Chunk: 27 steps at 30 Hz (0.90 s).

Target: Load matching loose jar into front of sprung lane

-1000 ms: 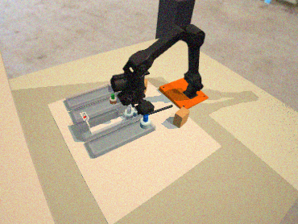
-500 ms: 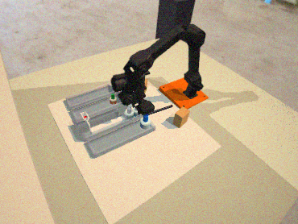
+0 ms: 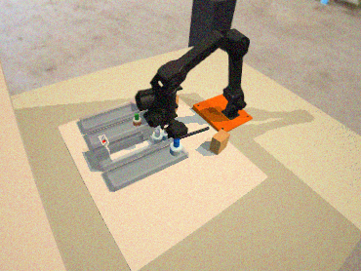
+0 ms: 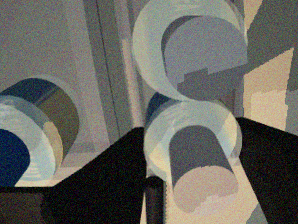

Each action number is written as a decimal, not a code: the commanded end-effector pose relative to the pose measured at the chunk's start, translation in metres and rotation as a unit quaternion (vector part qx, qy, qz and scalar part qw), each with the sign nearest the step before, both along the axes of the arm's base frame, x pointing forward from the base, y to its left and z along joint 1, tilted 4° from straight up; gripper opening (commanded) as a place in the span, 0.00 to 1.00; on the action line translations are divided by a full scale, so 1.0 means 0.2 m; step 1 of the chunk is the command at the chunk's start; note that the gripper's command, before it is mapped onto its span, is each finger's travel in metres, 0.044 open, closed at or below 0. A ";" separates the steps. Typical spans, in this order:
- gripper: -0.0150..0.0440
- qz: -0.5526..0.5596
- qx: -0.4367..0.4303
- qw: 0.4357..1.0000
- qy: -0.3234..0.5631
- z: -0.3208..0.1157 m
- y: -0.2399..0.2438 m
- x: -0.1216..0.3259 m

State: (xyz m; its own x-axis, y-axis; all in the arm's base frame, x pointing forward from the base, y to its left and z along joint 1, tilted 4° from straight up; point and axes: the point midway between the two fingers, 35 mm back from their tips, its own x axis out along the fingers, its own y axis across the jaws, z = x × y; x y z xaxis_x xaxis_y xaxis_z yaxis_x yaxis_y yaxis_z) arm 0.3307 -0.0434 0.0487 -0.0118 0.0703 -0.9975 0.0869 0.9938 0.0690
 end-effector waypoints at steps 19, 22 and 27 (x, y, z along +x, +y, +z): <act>0.25 -0.002 -0.002 1.000 -0.005 0.00 0.00 -0.01; 0.25 -0.002 -0.002 1.000 -0.005 0.00 0.00 -0.01; 0.48 -0.002 -0.002 1.000 -0.005 0.00 0.00 -0.01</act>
